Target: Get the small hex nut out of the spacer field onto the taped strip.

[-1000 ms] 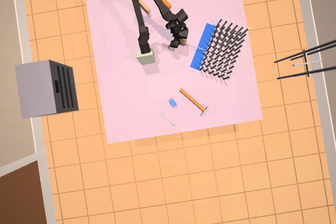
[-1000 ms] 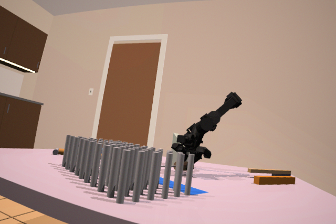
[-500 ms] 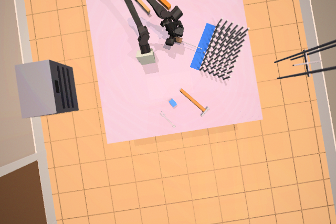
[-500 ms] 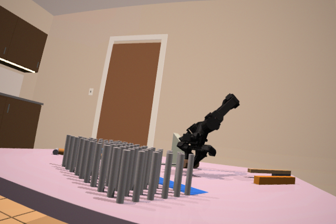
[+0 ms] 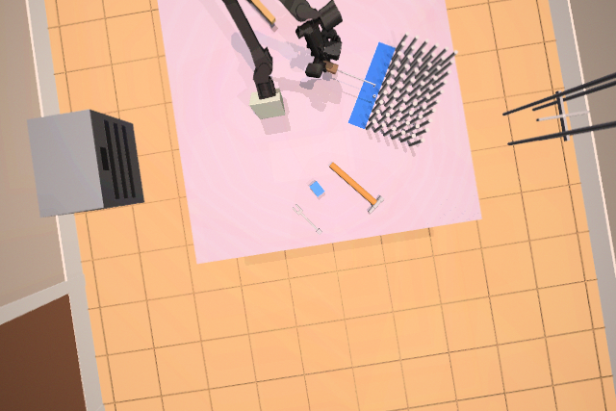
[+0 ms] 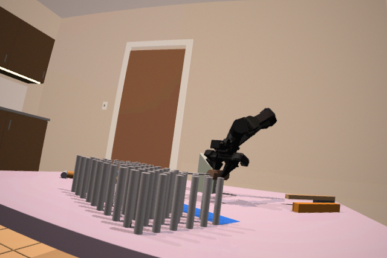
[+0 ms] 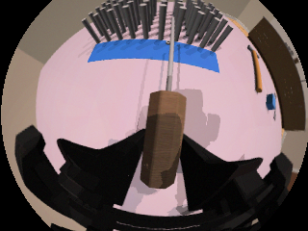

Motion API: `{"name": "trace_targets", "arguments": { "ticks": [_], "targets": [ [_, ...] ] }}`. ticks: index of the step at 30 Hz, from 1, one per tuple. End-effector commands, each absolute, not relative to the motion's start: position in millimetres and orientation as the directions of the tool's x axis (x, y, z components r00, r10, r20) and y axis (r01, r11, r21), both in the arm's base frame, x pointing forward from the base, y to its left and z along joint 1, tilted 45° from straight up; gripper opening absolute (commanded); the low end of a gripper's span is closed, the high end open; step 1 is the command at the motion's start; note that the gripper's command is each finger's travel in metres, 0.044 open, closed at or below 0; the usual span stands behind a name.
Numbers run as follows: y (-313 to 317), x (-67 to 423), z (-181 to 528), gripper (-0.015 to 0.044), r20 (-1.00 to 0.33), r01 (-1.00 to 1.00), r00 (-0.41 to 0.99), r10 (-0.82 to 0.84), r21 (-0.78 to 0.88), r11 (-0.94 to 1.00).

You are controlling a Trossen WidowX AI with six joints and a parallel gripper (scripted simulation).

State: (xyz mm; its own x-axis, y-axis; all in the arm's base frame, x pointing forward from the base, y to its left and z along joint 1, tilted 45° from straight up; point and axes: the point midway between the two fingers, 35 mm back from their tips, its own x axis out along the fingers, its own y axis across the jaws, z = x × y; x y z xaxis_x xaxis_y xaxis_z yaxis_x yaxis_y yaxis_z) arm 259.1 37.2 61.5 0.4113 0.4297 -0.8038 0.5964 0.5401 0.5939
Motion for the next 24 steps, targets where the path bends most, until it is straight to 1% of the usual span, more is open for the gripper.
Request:
{"name": "trace_targets", "arguments": {
  "ticks": [1,13,15,19,24],
  "targets": [
    [21,259,78,0.0,-0.8,0.591,0.419,0.429,0.599,0.54],
    [-13,247,118,0.0,-0.791,0.587,0.43,0.436,0.612,0.53],
    [-7,252,104,0.0,-0.801,0.603,0.417,0.43,0.598,0.529],
    [-24,259,96,0.0,-0.819,0.652,0.411,0.4,0.571,0.499],
    [-42,267,88,0.0,-0.827,0.662,0.405,0.39,0.56,0.499]
  ]
}}
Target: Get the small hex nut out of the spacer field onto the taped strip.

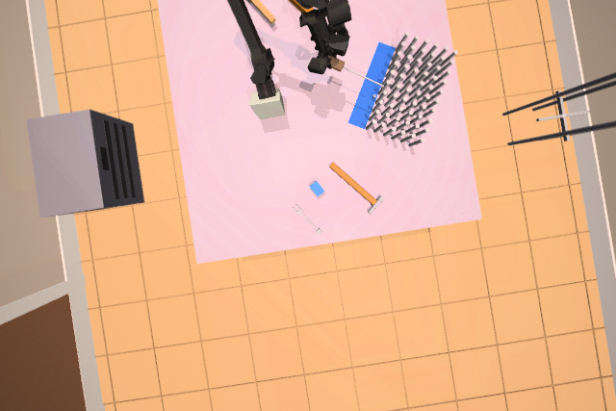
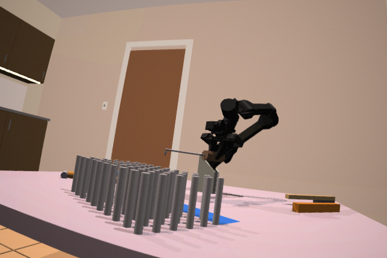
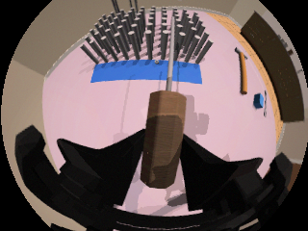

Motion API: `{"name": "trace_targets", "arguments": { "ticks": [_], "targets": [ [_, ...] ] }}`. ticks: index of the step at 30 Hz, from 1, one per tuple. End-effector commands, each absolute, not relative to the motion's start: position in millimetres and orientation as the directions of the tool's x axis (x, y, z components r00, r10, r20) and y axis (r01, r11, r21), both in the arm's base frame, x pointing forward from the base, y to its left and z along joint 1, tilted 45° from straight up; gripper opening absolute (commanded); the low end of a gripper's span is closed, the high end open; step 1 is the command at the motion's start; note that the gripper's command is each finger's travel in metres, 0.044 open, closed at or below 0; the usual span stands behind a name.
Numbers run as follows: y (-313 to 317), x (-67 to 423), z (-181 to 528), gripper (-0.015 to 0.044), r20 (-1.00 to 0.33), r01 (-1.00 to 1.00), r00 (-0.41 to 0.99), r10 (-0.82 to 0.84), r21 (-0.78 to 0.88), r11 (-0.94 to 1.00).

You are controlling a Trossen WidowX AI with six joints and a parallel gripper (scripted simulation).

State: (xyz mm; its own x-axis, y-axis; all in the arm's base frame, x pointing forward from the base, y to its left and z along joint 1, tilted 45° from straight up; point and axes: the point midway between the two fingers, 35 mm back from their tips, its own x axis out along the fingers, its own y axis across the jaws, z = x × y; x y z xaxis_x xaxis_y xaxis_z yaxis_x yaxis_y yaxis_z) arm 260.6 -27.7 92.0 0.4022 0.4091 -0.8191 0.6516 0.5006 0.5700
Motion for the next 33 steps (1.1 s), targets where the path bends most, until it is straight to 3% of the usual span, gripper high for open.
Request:
{"name": "trace_targets", "arguments": {
  "ticks": [1,33],
  "targets": [
    [-46,269,86,0.0,-0.828,0.664,0.404,0.389,0.558,0.499],
    [-170,279,2,0.0,-0.853,0.692,0.368,0.369,0.517,0.504]
  ]
}}
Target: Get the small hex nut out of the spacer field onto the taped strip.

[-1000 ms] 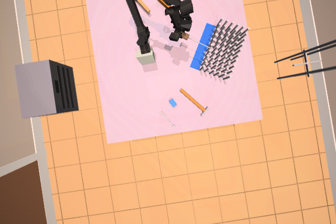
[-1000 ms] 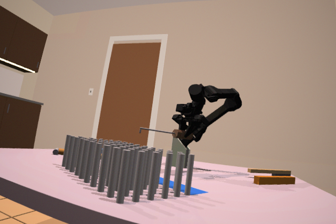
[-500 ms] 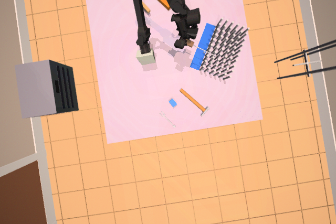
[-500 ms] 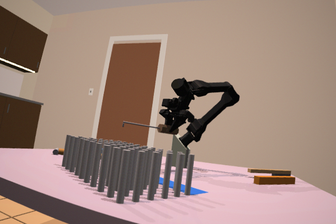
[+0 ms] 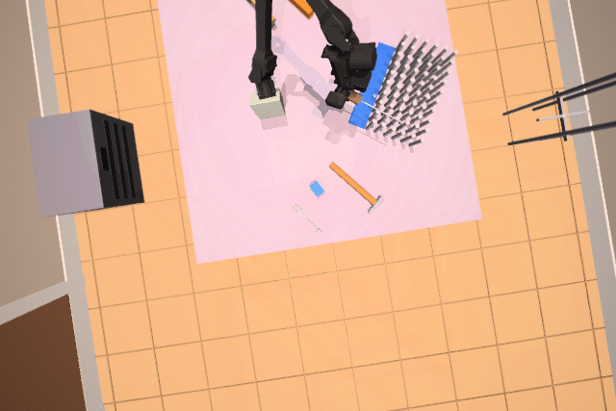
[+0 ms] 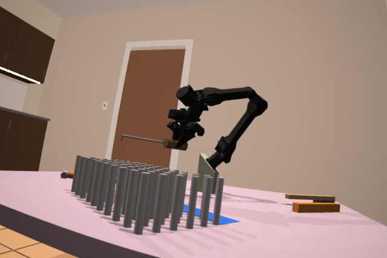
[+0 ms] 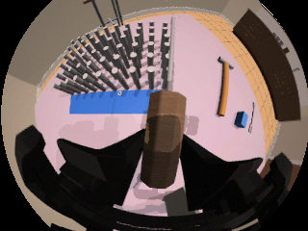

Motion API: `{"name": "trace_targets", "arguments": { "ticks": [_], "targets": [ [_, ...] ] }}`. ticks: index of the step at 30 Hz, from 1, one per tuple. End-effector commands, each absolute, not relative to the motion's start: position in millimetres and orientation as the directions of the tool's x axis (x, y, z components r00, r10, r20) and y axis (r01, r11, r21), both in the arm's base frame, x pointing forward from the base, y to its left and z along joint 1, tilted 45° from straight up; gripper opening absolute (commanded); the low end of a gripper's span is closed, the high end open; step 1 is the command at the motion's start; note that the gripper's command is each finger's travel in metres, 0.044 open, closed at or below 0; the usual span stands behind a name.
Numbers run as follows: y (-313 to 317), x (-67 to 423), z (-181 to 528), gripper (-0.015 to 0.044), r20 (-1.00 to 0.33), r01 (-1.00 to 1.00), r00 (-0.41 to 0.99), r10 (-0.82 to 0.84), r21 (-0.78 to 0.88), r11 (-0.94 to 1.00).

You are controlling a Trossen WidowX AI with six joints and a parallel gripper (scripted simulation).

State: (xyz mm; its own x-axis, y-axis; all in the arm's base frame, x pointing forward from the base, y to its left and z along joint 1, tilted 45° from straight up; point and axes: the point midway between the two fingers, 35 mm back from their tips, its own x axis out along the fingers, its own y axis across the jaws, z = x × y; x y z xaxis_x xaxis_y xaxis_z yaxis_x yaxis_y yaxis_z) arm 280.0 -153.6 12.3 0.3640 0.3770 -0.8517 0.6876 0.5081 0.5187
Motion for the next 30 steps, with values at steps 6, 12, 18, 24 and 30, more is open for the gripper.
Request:
{"name": "trace_targets", "arguments": {
  "ticks": [6,12,18,24,30],
  "targets": [
    [-193,274,-19,0.0,-0.851,0.7,0.369,0.373,0.519,0.491],
    [-214,266,-42,0.0,-0.848,0.707,0.372,0.377,0.522,0.477],
    [-234,255,-67,0.0,-0.844,0.712,0.377,0.382,0.528,0.462],
    [-249,243,-89,0.0,-0.839,0.716,0.384,0.386,0.535,0.448],
    [-249,243,-91,0.0,-0.839,0.717,0.384,0.387,0.535,0.448]
  ]
}}
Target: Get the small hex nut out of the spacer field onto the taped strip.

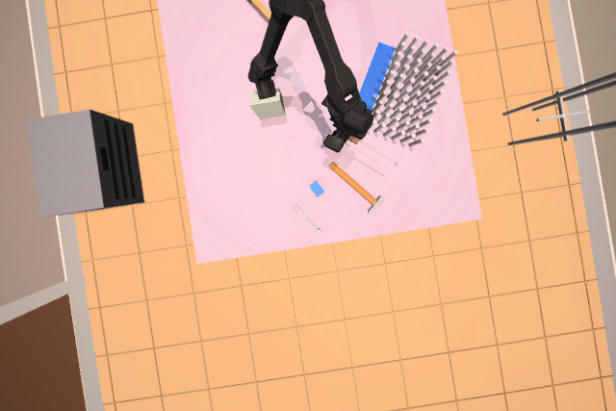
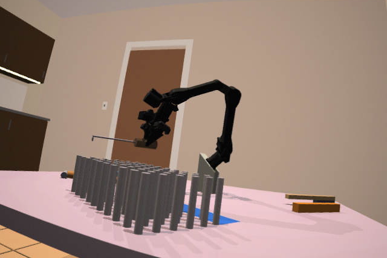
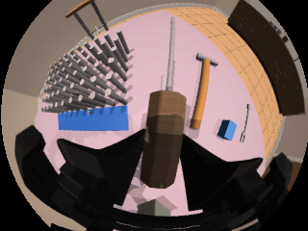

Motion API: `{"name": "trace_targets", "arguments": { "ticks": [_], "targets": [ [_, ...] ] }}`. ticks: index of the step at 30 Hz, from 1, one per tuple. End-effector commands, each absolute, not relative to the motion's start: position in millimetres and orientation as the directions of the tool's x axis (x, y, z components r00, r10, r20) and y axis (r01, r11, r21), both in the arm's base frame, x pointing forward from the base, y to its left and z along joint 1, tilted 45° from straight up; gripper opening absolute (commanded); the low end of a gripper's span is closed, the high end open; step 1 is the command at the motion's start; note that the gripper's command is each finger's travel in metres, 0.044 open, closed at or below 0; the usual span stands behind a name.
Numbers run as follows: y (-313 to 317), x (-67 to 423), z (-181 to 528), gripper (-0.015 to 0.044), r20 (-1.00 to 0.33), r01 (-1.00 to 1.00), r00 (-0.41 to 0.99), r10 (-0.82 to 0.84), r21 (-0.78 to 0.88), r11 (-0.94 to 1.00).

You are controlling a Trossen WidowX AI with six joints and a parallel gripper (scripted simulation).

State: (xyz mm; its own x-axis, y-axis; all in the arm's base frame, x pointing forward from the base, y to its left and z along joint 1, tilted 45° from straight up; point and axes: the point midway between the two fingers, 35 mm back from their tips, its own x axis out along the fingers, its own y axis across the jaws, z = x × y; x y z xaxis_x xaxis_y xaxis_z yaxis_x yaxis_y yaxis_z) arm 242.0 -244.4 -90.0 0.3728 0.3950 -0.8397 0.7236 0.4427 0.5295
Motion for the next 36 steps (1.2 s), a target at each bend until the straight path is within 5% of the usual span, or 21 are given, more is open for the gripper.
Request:
{"name": "trace_targets", "arguments": {
  "ticks": [1,36],
  "targets": [
    [-249,244,-92,0.0,-0.839,0.717,0.384,0.386,0.535,0.448],
    [-226,255,-124,0.0,-0.84,0.718,0.383,0.384,0.532,0.449]
  ]
}}
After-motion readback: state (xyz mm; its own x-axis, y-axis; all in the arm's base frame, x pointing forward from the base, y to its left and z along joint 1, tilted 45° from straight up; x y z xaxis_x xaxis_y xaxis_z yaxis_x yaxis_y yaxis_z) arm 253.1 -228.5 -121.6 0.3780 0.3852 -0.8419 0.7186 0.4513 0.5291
